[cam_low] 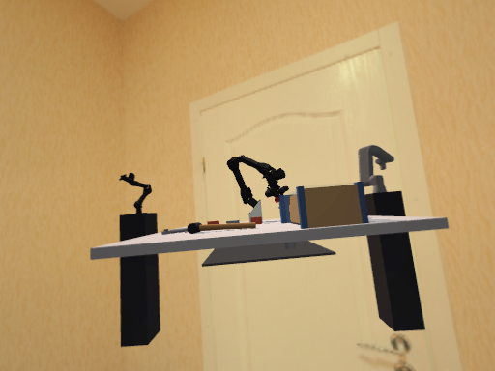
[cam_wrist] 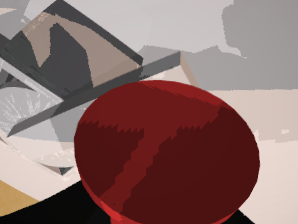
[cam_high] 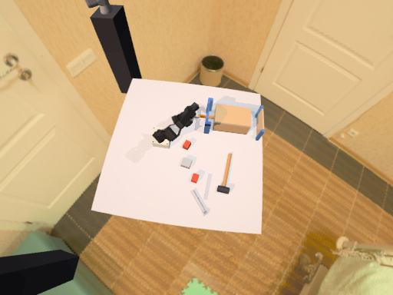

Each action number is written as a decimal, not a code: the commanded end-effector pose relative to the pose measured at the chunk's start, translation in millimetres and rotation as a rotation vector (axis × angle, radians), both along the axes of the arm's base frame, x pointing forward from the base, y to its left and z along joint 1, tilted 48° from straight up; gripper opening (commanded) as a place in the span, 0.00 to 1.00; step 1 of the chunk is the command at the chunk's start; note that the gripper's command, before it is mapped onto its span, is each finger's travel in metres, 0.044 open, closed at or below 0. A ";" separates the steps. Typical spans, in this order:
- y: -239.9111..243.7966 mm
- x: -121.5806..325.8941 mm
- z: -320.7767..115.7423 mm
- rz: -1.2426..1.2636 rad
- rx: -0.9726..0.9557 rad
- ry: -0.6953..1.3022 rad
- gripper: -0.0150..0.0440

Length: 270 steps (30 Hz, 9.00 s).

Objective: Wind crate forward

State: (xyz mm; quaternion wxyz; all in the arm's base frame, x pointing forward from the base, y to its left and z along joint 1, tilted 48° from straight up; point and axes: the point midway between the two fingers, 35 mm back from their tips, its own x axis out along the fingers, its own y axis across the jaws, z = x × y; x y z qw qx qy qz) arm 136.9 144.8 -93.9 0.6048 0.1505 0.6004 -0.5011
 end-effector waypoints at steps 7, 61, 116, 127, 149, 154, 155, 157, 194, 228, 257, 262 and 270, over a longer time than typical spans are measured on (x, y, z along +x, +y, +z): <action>-2.6 22.4 2.3 0.006 -0.013 -0.032 0.25; 15.0 88.5 -9.5 0.005 -0.012 -0.035 0.25; 60.6 126.1 -52.2 0.005 -0.009 -0.038 0.25; 71.3 127.5 -62.9 0.005 -0.008 -0.039 0.25; 92.0 123.4 -84.1 0.005 -0.006 -0.039 0.25; 96.3 121.3 -88.6 0.005 -0.005 -0.039 0.25; 97.4 120.7 -89.7 0.005 -0.005 -0.039 0.25; 99.1 119.7 -91.5 0.005 -0.005 -0.039 0.25; 126.0 89.5 -121.1 0.005 -0.002 -0.038 0.25; 138.3 47.3 -137.0 0.005 0.001 -0.036 0.25; 137.1 6.9 -139.3 0.005 0.002 -0.033 0.25; 135.9 0.5 -138.6 0.005 0.002 -0.033 0.25; 133.1 -10.1 -136.8 0.005 0.002 -0.032 0.25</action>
